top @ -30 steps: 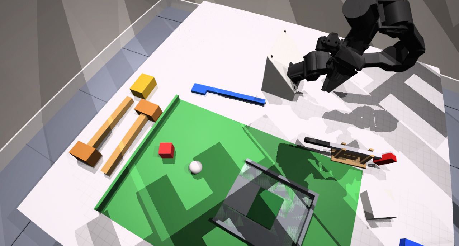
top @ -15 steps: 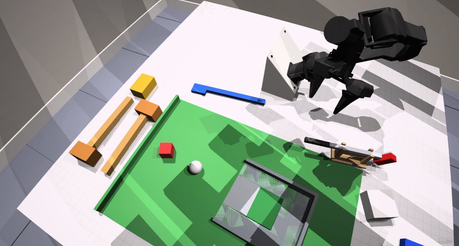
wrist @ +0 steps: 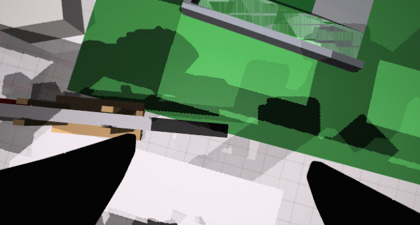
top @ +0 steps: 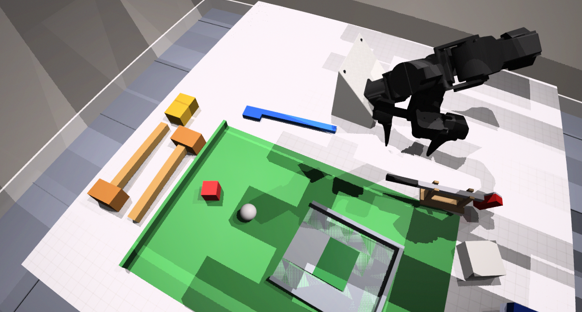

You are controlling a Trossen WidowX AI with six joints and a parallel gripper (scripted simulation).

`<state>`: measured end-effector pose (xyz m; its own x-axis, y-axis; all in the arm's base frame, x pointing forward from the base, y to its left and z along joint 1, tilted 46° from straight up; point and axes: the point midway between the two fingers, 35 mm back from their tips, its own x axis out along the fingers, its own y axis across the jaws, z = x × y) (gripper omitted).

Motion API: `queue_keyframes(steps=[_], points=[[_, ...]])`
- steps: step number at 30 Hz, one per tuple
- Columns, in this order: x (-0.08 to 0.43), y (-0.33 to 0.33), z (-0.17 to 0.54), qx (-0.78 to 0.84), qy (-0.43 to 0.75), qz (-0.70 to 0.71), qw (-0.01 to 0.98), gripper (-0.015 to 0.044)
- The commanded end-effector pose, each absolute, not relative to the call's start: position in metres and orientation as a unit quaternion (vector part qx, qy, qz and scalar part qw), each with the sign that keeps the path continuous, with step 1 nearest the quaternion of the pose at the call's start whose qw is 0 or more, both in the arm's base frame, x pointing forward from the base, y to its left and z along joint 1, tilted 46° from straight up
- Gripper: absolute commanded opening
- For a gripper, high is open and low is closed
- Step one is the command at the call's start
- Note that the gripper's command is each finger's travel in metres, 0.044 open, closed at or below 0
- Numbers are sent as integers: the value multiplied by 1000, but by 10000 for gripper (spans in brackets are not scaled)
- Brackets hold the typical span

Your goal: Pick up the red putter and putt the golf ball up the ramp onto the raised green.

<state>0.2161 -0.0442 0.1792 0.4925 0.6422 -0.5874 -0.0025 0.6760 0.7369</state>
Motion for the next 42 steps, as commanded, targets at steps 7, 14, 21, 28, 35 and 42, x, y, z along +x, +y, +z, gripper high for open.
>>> queue_keyframes(steps=[7,14,21,28,35,42], points=[[242,9,151,-81,275,564,774,440],[250,22,139,-208,162,639,723,440],[250,27,140,-227,142,648,713,440],[248,27,140,-227,142,648,713,440],[248,29,138,-228,142,648,713,440],[251,43,124,-227,141,648,713,440]])
